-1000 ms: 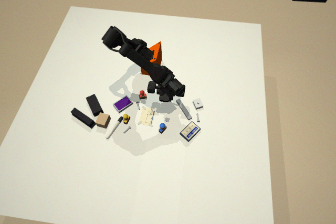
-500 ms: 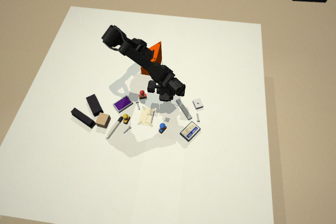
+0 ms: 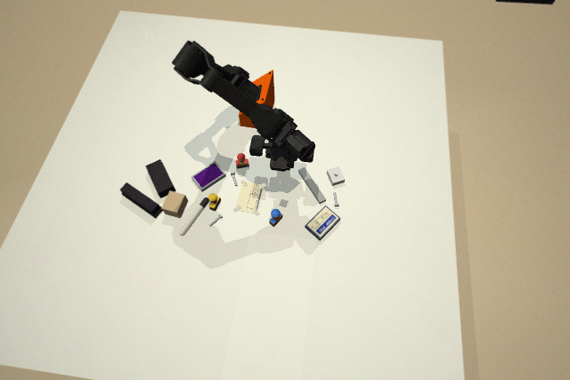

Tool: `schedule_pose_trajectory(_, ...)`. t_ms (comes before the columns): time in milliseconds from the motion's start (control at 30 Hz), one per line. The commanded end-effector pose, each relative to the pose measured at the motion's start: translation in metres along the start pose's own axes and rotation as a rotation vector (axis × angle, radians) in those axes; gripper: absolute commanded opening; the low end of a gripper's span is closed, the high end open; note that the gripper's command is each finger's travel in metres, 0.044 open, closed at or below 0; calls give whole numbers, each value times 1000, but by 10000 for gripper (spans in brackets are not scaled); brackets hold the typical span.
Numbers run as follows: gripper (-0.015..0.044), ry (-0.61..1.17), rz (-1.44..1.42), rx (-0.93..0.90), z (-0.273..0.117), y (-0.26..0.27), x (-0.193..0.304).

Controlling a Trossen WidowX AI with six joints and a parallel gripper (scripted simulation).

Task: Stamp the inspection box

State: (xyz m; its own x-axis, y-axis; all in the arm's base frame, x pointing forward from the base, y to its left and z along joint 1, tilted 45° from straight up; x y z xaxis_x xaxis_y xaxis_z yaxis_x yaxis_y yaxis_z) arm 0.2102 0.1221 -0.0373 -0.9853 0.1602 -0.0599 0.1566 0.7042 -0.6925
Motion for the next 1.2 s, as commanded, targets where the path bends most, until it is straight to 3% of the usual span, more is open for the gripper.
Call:
schedule_pose_trajectory(0,0,2,7,-5,-3,0,0)
schedule_pose_trajectory(1167,0,2,6,-6,-20,0,-1)
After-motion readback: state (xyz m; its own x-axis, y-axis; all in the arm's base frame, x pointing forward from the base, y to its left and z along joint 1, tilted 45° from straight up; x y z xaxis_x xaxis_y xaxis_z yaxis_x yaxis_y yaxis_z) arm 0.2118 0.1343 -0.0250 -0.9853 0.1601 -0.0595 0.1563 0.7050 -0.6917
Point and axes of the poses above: the point midway between the two fingers, 35 mm back from their tips, its own z axis out along the fingers, its own y axis across the jaws, x = y × z, the point moved 10 cm from there along -z, back along the fingers, and after that the axes turned 6 degrees about z, right-handed, at the moved point
